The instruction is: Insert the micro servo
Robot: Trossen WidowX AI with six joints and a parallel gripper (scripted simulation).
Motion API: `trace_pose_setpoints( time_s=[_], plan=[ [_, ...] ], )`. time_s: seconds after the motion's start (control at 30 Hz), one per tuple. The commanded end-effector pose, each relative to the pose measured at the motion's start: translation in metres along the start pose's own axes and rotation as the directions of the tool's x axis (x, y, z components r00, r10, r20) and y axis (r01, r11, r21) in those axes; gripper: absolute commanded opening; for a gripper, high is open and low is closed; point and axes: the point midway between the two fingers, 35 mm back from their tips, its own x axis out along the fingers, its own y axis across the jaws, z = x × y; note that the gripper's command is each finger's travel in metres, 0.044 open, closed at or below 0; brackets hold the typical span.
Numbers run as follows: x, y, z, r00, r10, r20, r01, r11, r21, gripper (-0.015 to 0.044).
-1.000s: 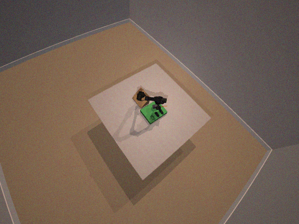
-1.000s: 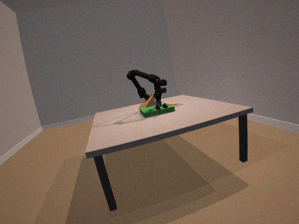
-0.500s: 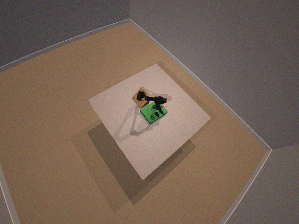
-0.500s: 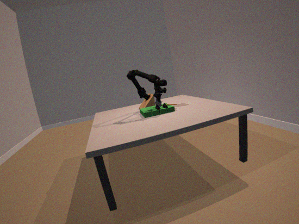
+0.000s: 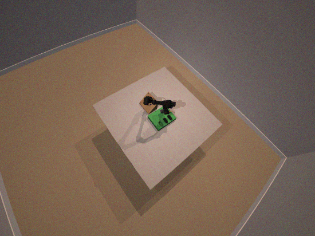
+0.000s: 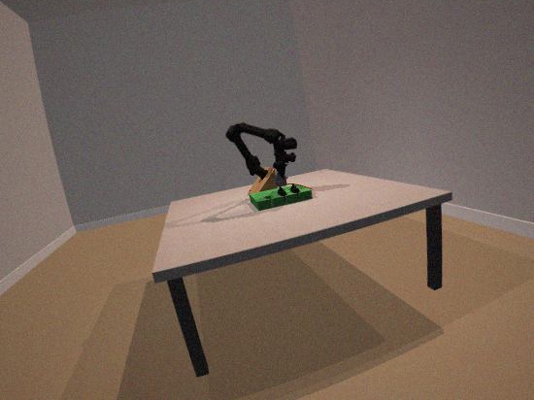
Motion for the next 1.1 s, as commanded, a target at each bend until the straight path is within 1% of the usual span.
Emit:
trace_pose_setpoints(
  time_s=[0.0, 0.27, 0.57, 0.7, 1.07],
  plan=[
    [-0.005, 0.000, -0.001, 1.000, -0.001, 0.013, 0.001, 1.000, 0.012, 0.0000],
    [-0.005, 0.001, -0.002, 1.000, -0.001, 0.013, 0.001, 1.000, 0.012, 0.0000],
    [-0.006, -0.001, 0.013, 1.000, -0.001, 0.014, 0.001, 1.000, 0.013, 0.0000],
    [-0.006, -0.006, 0.003, 1.000, -0.001, 0.013, 0.001, 1.000, 0.013, 0.0000],
    [-0.005, -0.030, -0.044, 1.000, -0.002, 0.011, 0.002, 1.000, 0.012, 0.0000]
  ],
)
